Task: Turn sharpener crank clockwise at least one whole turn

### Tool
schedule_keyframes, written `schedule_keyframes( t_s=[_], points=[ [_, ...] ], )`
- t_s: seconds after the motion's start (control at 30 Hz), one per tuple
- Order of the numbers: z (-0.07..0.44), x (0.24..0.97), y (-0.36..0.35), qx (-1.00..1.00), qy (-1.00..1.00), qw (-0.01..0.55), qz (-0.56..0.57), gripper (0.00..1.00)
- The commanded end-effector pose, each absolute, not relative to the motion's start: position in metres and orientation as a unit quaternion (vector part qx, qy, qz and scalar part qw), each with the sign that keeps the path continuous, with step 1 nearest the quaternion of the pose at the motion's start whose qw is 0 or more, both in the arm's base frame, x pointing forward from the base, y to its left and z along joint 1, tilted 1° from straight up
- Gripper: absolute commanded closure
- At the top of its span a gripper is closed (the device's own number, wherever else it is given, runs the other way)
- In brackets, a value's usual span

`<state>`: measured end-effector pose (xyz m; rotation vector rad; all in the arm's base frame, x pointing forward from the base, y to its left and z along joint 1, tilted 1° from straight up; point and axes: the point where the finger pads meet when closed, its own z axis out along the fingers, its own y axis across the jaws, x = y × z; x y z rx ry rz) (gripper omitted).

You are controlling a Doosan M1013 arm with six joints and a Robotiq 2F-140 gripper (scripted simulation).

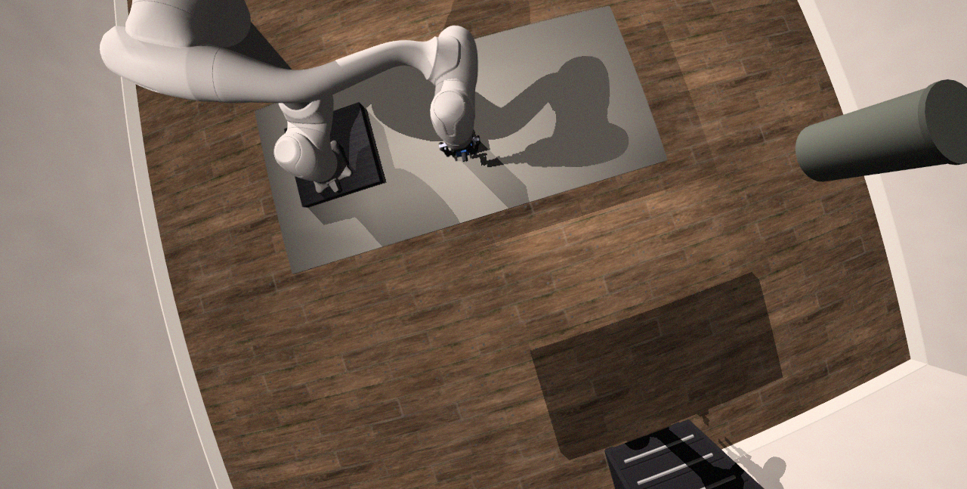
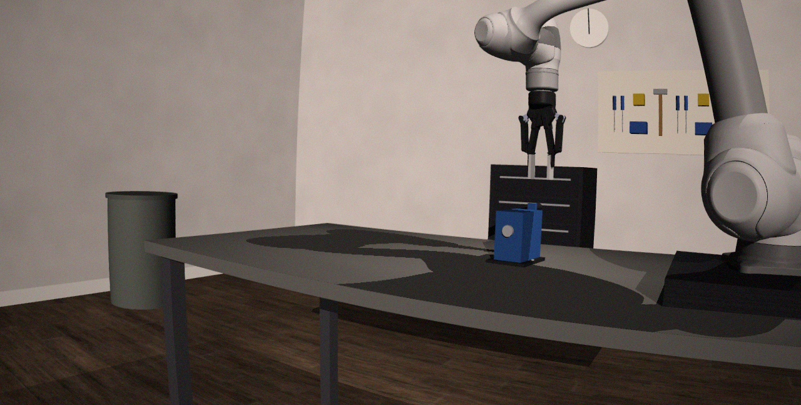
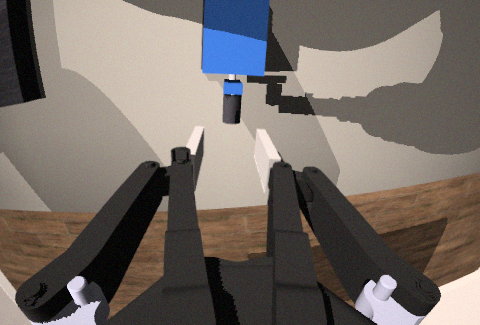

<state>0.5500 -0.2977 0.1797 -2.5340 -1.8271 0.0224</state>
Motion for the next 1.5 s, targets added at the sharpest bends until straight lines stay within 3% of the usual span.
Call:
schedule_keyframes(
  t_s=[0.0, 1.47],
  points=[
    [0.177, 0.553, -0.299, -0.807, -0.59, 0.007, 0.009, 0.68],
    [0.166, 0.552, -0.299, -0.807, -0.59, 0.007, 0.009, 0.68]
  ],
)
